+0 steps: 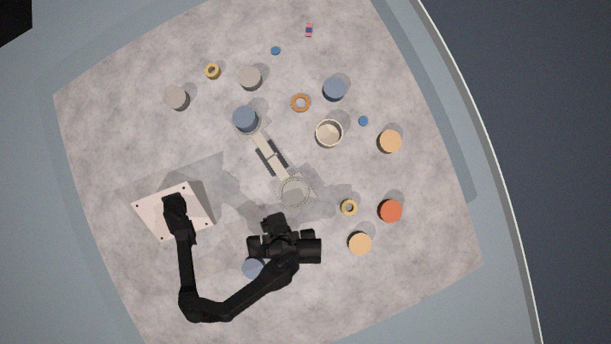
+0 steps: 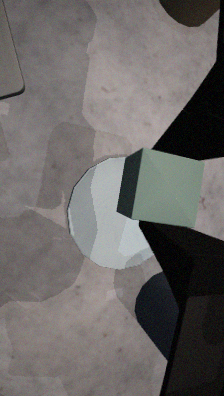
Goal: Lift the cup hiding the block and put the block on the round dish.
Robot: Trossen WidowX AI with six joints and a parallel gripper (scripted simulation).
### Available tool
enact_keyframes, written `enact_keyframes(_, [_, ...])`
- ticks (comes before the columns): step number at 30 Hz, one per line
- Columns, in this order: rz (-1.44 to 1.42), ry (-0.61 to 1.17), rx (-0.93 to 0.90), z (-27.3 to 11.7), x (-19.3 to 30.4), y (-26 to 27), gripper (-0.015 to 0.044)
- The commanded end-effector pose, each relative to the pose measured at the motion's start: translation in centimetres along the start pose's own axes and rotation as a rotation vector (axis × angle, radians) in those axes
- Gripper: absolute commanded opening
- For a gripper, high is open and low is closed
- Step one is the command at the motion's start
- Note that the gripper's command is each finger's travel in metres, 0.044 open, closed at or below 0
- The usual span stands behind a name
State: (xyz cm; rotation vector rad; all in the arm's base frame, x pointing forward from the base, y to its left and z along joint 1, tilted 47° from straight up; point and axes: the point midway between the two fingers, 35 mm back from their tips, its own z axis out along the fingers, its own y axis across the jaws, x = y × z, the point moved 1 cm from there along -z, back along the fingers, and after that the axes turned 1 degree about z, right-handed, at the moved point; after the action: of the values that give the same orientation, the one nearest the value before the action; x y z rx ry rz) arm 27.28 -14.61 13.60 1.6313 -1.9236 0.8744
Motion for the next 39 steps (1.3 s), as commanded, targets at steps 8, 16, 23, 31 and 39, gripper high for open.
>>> enact_keyframes(8, [-0.001,0.019,0.008,1.9,2.1,1.9,0.0])
enact_keyframes(16, [-0.002,0.022,0.009,5.1,2.2,2.0,0.0])
enact_keyframes(23, [-0.002,0.022,0.009,5.3,2.2,2.0,0.0])
enact_keyframes(31, [-0.002,0.022,0.009,6.4,2.2,1.9,0.0])
enact_keyframes(39, [0.008,0.03,0.014,6.7,2.6,1.8,0.0026])
